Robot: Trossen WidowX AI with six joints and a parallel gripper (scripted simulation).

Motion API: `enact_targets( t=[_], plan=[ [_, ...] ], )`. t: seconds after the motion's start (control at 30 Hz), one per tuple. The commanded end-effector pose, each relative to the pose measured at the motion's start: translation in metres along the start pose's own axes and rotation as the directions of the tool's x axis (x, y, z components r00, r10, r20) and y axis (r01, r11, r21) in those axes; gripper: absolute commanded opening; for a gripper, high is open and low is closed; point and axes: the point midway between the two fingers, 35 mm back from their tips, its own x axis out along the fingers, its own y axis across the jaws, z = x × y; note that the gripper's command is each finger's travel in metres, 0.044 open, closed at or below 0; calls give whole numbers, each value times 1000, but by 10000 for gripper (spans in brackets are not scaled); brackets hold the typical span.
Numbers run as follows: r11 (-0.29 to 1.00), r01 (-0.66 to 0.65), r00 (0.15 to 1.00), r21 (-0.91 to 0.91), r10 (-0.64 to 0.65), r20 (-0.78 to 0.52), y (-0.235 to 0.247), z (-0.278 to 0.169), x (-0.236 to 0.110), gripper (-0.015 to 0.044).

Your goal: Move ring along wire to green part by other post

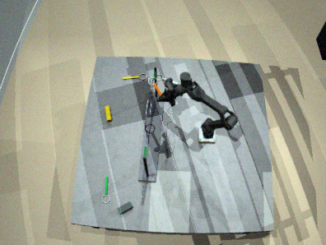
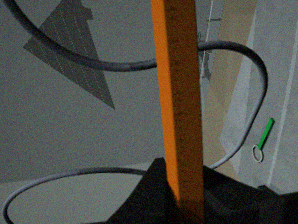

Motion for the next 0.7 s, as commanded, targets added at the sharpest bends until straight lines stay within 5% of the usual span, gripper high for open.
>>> enact_targets(
  t=[0.0, 0.67],
  plan=[
    [999, 12, 1000, -37, -12, 6, 3, 0, 0, -150],
    [983, 99, 995, -152, -96, 24, -5, 1, 0, -150]
  ],
)
